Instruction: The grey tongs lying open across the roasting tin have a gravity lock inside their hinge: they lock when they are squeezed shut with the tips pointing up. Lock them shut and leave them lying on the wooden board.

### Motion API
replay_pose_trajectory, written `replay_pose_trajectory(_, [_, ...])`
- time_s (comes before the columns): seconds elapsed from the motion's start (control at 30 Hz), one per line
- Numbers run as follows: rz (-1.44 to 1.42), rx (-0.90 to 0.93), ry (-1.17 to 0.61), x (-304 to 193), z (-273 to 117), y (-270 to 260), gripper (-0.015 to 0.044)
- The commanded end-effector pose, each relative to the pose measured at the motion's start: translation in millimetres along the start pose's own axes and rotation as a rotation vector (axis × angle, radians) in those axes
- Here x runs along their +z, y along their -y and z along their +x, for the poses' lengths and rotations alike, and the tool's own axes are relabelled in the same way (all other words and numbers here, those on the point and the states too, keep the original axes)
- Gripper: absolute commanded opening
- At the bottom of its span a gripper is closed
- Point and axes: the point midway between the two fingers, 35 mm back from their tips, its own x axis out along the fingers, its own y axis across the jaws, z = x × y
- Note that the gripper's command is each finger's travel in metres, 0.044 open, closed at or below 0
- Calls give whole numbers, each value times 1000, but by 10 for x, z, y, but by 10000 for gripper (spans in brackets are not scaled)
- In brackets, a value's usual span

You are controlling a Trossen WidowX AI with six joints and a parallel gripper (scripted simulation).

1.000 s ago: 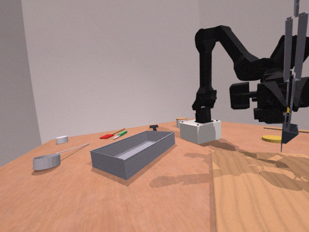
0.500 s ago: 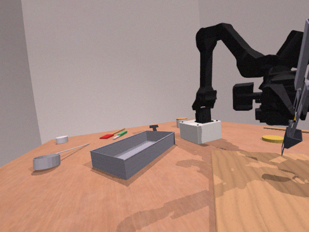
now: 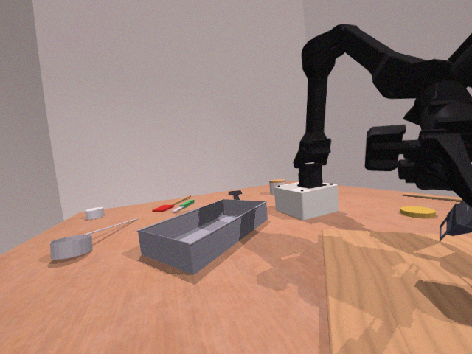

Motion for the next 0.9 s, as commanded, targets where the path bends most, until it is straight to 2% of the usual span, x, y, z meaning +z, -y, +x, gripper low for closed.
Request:
replay_pose_trajectory(0.0, [5, -10, 51, -62, 41, 33, -150])
replay_pose_trajectory(0.87, [17, -29, 509, -84, 140, -57, -150])
